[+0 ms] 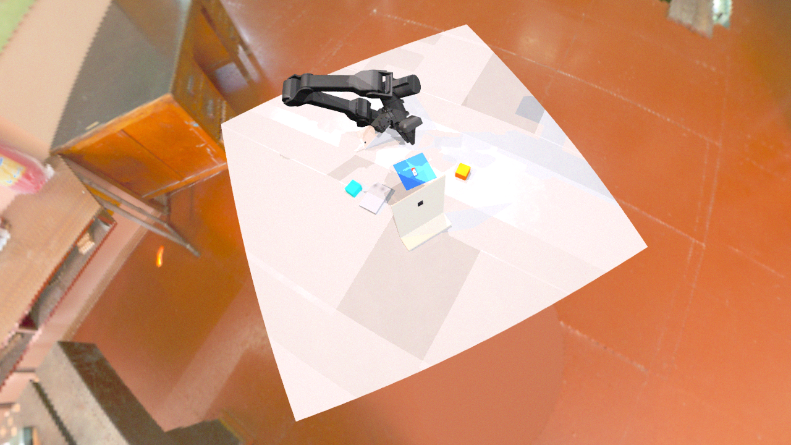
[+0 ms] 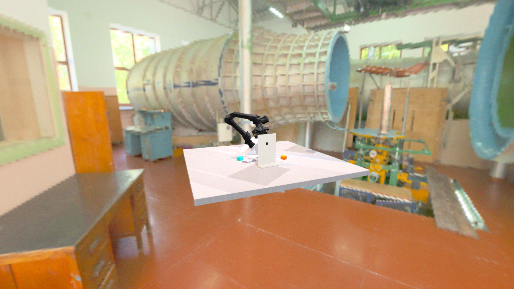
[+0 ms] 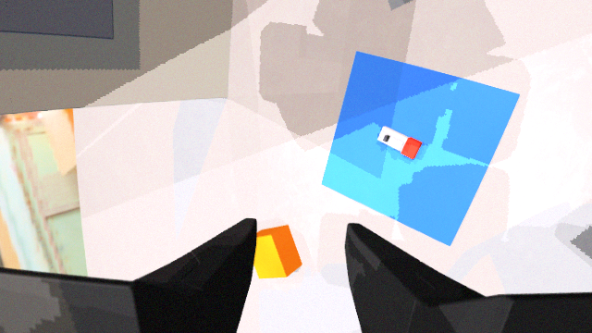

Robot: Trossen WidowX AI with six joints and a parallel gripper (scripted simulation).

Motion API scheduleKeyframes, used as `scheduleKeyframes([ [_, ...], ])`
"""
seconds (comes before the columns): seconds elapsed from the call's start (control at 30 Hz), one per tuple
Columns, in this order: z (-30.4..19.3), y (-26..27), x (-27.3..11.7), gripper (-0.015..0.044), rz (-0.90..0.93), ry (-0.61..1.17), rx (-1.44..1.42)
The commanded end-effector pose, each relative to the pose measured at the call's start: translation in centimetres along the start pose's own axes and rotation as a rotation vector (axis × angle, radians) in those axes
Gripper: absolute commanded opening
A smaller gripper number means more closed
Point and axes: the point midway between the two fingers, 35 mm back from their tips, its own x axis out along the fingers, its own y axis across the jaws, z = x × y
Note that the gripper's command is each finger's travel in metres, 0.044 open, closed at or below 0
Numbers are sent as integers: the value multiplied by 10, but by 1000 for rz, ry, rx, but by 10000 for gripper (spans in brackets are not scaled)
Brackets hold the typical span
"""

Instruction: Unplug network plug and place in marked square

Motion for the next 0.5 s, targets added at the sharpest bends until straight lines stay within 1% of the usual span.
scheduleKeyframes([
  [0.0,-1,7,-9,156,-1,3,4],
  [0.47,1,28,-44,156,2,1,7],
])
